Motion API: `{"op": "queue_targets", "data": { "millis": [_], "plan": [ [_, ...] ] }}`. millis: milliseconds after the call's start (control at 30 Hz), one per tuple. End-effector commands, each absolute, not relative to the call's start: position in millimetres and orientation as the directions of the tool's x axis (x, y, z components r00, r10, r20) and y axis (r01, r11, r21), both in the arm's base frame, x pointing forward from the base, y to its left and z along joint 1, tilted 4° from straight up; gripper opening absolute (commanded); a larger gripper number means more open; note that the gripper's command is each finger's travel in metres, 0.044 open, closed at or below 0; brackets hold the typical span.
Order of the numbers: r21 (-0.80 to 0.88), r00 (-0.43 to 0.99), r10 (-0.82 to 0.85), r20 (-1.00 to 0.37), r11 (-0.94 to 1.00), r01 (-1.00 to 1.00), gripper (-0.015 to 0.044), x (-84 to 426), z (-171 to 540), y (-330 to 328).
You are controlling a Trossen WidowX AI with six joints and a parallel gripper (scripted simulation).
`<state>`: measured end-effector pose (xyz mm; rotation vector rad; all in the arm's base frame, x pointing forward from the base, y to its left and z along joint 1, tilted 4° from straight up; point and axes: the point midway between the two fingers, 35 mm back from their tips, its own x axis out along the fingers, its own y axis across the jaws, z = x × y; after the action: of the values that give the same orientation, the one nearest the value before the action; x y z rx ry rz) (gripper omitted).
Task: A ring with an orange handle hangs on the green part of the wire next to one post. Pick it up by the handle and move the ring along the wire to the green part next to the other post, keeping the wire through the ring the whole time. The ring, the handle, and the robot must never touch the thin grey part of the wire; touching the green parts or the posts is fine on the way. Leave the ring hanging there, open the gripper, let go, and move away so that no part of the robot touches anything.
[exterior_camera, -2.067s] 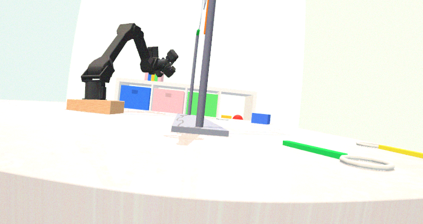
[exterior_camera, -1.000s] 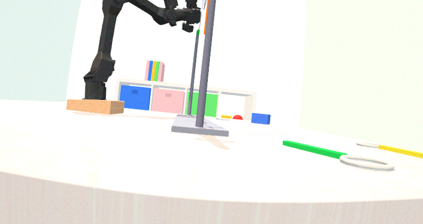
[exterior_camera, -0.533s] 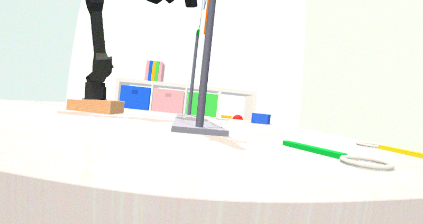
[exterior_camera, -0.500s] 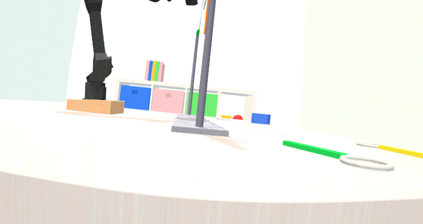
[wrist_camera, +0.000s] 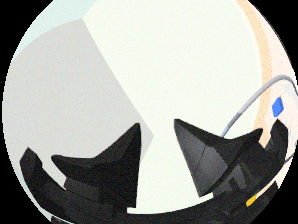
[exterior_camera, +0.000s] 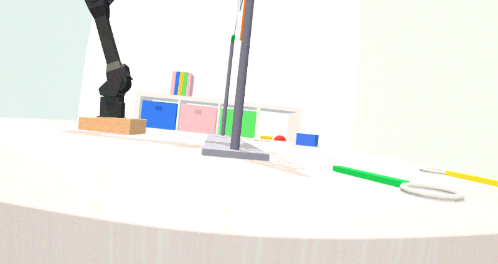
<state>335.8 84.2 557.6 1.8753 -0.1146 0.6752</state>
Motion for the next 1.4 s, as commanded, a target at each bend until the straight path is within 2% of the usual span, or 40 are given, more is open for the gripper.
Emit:
{"op": "queue_targets", "data": {
  "millis": [0,233,533,933,1200,1367],
  "plan": [
    [0.853,0.887,0.080,0.455,-0.325,-0.408,0.0160,346,541,32],
    [0.913,0.920,-0.097,0.379,-0.122,-0.389,0.0160,360,513,-39],
    [0.958,0.914,-0.288,0.287,0.106,-0.267,0.0160,361,477,-121],
    [0.911,0.935,-0.303,0.183,0.410,-0.046,0.0160,368,420,-174],
    [0.730,0.955,-0.288,0.068,0.667,0.149,0.0160,353,343,-233],
    [0.577,0.977,-0.214,0.008,0.799,0.170,0.0160,343,295,-247]
  ]
}}
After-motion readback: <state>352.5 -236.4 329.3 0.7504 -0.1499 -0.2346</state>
